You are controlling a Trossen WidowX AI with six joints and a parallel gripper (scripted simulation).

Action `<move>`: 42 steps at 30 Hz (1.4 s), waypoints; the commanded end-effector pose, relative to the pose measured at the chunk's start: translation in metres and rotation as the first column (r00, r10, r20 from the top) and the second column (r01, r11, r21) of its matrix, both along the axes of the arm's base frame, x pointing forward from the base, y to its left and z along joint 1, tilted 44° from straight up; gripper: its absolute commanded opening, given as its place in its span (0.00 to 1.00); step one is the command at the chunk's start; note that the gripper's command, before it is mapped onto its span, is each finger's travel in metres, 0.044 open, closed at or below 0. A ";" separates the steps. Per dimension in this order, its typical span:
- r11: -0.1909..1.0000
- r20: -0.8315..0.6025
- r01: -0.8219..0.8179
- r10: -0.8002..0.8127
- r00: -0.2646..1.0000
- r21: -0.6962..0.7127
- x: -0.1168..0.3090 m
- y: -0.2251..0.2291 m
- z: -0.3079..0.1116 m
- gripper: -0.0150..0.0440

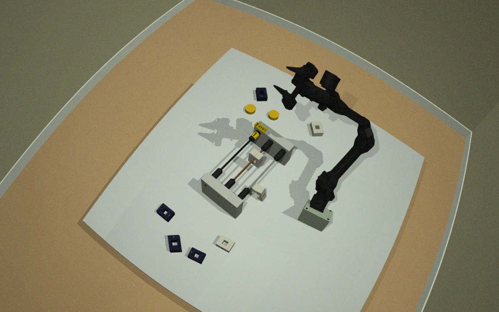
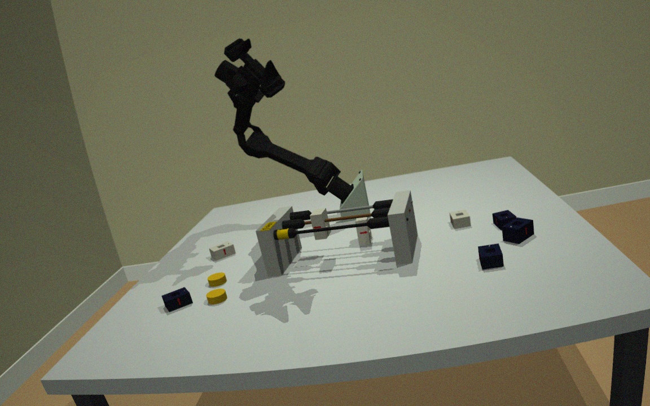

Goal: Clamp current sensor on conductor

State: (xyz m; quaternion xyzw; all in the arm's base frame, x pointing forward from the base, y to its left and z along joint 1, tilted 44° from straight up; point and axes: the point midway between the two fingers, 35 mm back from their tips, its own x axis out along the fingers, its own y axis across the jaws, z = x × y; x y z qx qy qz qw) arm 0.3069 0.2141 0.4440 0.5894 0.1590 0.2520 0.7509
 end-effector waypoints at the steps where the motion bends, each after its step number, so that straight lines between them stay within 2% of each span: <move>1: 1.000 0.009 0.006 -0.006 1.000 -0.013 0.001 -0.002 -0.001 0.98; 5: 0.955 0.177 0.156 -0.112 0.978 -0.254 0.014 -0.048 -0.023 1.00; 10: 0.738 0.387 0.401 -0.204 0.899 -0.542 0.022 -0.117 -0.061 1.00; 16: 0.472 0.505 0.543 -0.217 0.835 -0.694 0.019 -0.169 -0.091 1.00; 21: 0.214 0.570 0.602 -0.195 0.798 -0.769 0.010 -0.209 -0.118 1.00; 23: 0.178 0.576 0.605 -0.191 0.795 -0.776 0.009 -0.214 -0.121 1.00; 34: 0.179 0.564 0.595 -0.200 0.801 -0.783 0.011 -0.215 -0.123 1.00; 38: 0.177 0.306 0.387 -0.364 0.880 -0.905 0.035 -0.225 -0.158 1.00; 42: 0.121 0.045 0.129 -0.538 0.842 -0.984 0.043 -0.234 -0.195 1.00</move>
